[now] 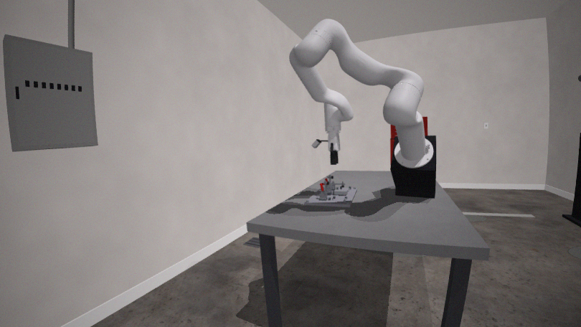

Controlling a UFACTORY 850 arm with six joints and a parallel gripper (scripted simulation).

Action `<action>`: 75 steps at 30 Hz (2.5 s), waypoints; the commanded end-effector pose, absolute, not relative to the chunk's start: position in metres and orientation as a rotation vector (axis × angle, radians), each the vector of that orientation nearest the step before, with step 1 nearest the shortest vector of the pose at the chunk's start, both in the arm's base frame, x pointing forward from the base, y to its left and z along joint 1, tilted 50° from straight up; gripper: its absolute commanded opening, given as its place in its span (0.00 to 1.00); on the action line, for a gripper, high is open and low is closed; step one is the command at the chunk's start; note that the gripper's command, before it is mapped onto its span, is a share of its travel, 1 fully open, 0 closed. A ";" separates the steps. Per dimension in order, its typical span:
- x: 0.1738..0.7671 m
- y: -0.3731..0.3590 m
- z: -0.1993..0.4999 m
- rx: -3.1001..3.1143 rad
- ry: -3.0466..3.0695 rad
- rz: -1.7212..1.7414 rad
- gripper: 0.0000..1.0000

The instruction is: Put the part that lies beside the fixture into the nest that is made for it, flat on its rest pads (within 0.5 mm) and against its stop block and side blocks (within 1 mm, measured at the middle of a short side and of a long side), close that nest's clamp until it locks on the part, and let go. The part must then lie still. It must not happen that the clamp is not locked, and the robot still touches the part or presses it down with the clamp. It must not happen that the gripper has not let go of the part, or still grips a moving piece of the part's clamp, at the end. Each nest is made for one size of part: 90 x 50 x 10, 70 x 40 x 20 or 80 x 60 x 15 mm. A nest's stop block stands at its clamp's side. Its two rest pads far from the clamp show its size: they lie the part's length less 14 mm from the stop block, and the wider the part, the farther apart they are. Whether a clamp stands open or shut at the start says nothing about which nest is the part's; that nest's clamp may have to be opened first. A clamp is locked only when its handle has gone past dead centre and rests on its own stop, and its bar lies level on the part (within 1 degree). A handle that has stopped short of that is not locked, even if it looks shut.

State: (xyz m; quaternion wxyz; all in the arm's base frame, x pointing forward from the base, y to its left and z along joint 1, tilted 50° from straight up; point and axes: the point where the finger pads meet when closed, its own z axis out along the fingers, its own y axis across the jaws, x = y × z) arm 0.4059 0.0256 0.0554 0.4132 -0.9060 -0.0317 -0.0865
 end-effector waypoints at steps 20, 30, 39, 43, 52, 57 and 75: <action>0.464 0.002 0.040 -2.277 -0.080 -0.217 0.47; 0.465 0.006 0.037 -2.277 -0.080 -0.217 0.47; 0.467 0.018 0.026 -2.277 -0.080 -0.217 0.47; 0.469 0.028 0.018 -2.277 -0.080 -0.217 0.47; 0.472 0.047 0.002 -2.277 -0.080 -0.217 0.47; 0.474 0.058 -0.008 -2.277 -0.080 -0.217 0.47; 0.476 0.068 -0.016 -2.277 -0.080 -0.217 0.47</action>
